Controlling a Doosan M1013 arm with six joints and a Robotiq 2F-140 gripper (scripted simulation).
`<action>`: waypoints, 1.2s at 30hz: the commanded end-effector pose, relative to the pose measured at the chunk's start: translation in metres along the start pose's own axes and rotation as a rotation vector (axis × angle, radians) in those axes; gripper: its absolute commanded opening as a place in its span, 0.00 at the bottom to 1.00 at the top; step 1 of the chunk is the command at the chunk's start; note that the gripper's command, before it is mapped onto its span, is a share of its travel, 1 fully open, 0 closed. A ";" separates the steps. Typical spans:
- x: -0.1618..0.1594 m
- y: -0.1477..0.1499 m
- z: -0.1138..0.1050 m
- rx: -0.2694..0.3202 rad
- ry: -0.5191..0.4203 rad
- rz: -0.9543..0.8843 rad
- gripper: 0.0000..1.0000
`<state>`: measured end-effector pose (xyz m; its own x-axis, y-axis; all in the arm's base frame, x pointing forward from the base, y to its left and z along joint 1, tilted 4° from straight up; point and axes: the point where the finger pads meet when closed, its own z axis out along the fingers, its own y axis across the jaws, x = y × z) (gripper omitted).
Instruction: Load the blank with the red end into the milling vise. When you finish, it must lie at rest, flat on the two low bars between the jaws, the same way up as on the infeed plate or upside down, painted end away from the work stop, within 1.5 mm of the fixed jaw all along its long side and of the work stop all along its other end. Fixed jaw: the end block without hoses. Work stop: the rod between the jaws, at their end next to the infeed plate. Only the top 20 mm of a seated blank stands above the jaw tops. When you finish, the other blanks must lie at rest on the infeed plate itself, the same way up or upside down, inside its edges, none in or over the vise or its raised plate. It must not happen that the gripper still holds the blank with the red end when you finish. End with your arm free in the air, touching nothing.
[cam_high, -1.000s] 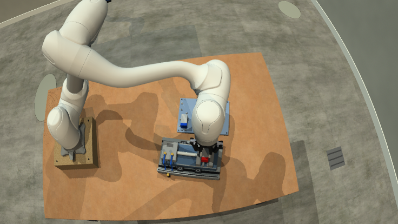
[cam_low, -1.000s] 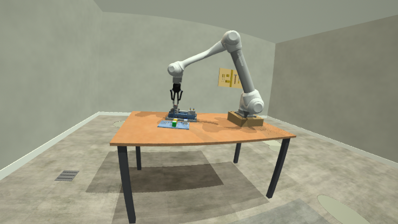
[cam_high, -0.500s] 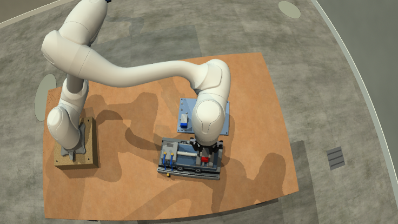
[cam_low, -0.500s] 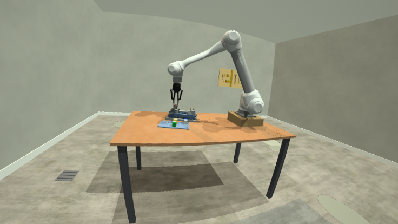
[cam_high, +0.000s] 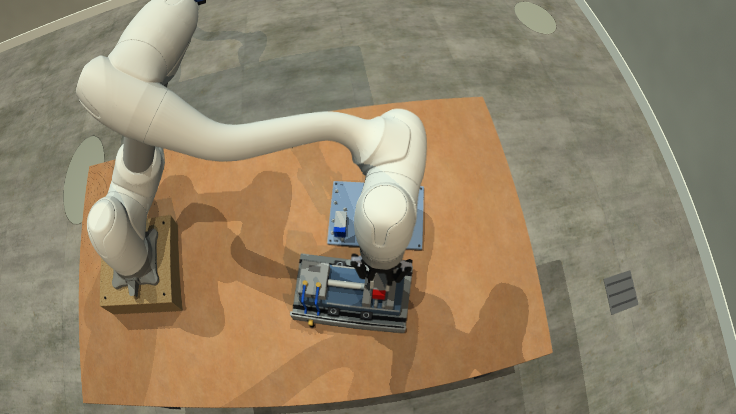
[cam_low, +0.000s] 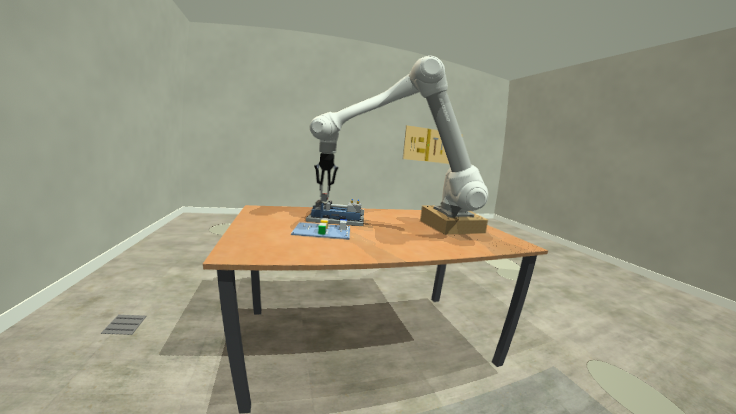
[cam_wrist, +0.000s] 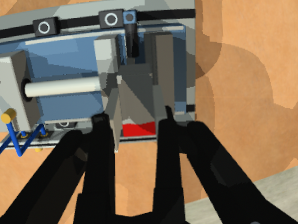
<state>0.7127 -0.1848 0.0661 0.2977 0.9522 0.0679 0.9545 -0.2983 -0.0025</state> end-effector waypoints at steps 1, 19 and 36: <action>0.000 0.000 0.000 0.000 0.000 0.000 0.00; 0.000 0.000 0.001 0.000 0.000 0.000 0.00; 0.000 0.000 0.003 0.000 0.000 0.000 0.00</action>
<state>0.7127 -0.1846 0.0634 0.2977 0.9522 0.0679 0.9545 -0.2983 -0.0025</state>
